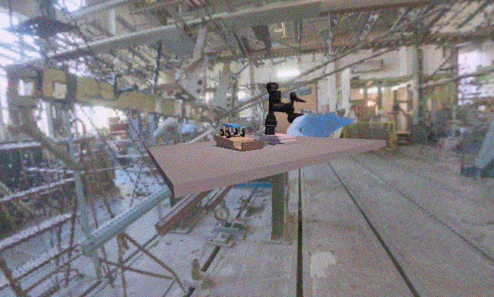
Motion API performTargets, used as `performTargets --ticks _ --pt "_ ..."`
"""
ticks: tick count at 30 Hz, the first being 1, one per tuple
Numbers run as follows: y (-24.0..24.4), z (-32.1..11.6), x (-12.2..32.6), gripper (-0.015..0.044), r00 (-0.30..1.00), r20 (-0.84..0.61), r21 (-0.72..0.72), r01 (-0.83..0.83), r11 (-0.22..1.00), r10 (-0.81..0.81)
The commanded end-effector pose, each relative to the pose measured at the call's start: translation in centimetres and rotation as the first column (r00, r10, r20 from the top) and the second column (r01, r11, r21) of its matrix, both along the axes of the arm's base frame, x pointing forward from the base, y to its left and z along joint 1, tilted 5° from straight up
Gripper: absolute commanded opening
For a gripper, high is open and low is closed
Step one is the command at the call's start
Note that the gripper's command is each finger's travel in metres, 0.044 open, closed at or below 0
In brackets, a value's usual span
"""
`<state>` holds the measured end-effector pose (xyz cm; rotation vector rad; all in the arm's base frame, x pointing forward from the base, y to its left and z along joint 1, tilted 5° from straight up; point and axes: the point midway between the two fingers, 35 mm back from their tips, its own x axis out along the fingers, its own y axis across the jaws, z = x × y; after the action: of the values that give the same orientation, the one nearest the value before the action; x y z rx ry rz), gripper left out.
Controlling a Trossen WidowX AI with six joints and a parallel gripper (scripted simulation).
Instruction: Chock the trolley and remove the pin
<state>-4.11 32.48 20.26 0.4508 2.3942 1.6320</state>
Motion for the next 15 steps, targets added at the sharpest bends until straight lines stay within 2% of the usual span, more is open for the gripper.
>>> performTargets --ticks 1,8,15 --pt "0.0 0.0 0.0 0.0374 1.0 0.0 0.0 0.002 1.0 -0.002" --pt "1.3 0.2 2.7 0.019 0.99 0.014 0.017 0.138 0.99 -0.138" --pt "2.5 0.3 6.8 0.019 0.946 0.046 0.036 0.32 0.947 -0.321"
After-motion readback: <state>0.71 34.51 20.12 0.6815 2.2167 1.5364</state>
